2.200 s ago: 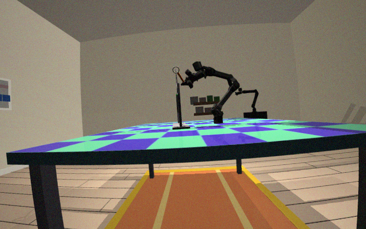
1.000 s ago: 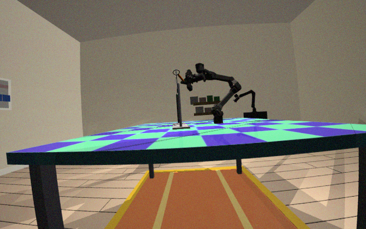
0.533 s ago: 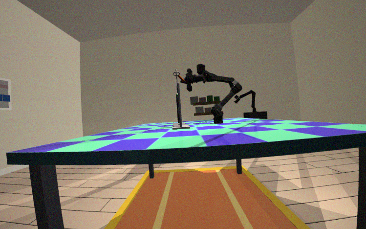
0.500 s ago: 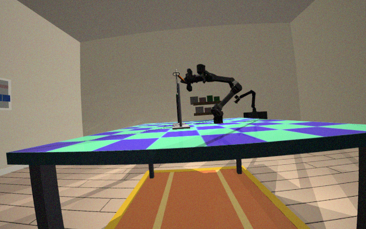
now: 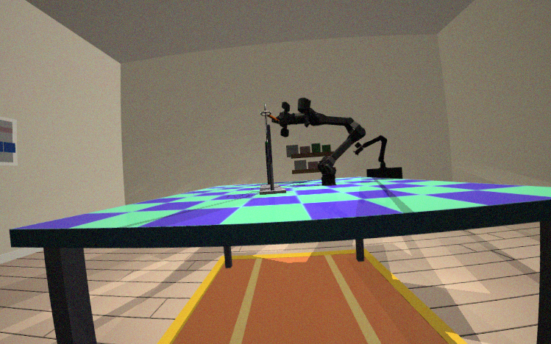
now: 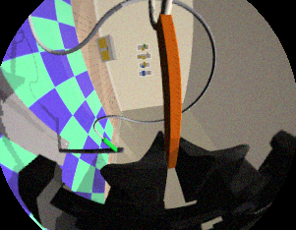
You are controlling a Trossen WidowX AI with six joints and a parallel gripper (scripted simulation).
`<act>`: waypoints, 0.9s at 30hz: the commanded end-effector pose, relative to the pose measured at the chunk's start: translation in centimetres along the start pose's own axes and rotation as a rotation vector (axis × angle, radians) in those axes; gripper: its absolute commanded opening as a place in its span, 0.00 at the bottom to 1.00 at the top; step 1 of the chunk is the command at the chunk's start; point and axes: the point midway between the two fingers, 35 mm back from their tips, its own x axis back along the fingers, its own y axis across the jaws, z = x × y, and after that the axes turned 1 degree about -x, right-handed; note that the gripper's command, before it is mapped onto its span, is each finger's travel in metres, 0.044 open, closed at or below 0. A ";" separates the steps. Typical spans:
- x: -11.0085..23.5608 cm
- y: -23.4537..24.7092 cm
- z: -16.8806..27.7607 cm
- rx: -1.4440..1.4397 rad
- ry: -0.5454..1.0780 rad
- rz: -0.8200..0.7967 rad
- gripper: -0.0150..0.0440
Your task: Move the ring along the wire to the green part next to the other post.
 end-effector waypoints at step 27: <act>0.0 -1.5 -0.2 0.344 -0.047 0.200 0.00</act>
